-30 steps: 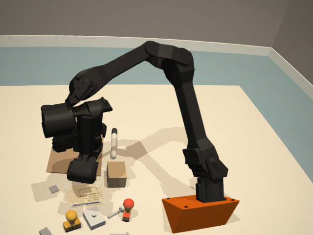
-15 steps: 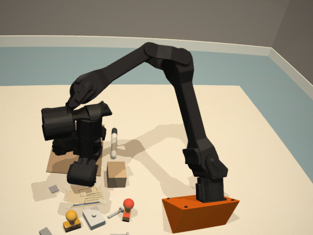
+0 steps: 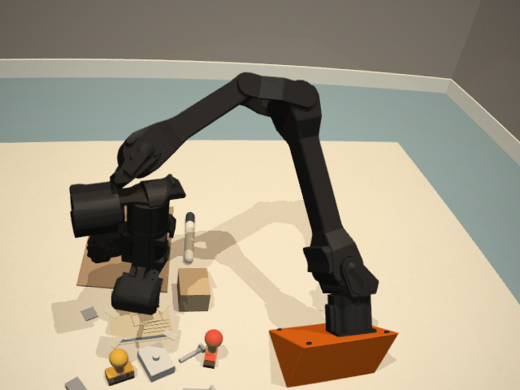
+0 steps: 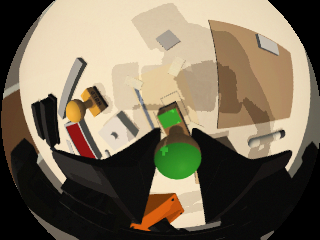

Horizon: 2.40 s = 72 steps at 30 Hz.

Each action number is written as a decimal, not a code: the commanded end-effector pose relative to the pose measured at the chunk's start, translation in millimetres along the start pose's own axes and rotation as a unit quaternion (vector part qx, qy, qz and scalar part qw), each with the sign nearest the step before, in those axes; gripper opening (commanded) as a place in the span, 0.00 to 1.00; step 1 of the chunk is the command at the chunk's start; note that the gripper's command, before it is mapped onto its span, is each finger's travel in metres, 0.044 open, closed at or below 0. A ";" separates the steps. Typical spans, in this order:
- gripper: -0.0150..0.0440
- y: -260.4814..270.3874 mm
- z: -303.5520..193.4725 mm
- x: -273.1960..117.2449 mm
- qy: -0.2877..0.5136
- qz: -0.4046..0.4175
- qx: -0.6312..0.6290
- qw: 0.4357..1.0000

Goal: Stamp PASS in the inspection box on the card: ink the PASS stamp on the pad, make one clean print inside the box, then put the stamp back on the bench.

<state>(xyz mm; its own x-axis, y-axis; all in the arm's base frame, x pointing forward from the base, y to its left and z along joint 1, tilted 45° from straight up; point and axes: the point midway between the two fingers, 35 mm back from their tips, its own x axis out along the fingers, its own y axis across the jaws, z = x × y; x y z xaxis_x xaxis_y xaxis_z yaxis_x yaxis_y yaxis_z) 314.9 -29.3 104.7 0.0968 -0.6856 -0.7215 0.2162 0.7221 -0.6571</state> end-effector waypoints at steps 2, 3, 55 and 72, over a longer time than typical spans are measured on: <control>0.25 -0.7 0.1 3.2 -0.001 -0.002 -0.002 1.000; 0.25 -0.7 0.1 3.9 -0.001 -0.002 -0.002 1.000; 0.25 -2.9 -1.8 33.6 -0.004 -0.005 -0.002 1.000; 0.25 -3.0 -1.8 36.8 -0.004 -0.005 -0.002 1.000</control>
<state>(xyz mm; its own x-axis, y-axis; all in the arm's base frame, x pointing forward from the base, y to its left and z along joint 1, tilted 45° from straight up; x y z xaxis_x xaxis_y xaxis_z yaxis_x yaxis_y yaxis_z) 315.8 -55.4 79.9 0.1022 -0.6899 -0.7166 0.2161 0.7186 -0.6610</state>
